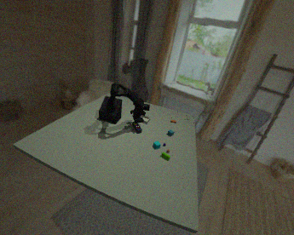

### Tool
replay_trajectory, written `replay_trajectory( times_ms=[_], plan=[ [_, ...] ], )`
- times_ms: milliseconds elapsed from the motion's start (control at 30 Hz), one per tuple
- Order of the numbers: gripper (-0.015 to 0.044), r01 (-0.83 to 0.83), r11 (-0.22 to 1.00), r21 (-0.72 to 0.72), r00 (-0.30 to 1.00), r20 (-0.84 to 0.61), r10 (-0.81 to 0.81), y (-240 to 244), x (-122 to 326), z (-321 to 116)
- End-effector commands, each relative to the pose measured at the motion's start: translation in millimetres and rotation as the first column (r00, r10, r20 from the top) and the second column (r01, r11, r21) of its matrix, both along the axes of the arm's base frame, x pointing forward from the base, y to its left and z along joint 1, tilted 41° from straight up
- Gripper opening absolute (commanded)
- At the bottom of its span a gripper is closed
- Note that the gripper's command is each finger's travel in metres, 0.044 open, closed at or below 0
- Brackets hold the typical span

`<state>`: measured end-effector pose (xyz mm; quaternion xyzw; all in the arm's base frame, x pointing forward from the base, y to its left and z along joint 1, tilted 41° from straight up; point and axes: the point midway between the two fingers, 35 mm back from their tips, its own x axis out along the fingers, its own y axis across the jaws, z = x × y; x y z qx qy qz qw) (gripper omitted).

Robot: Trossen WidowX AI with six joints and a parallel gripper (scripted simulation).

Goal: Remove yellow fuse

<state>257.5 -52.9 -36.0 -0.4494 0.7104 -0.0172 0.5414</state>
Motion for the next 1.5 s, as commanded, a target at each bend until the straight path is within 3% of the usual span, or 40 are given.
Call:
replay_trajectory(
  times_ms=[0,1467],
  plan=[
    [0.0000,0.000,1.000,0.004,1.000,0.007,0.000,3,1,3],
    [0.0000,-0.002,1.000,0.001,1.000,0.004,0.002,17,1,19]
  ],
)
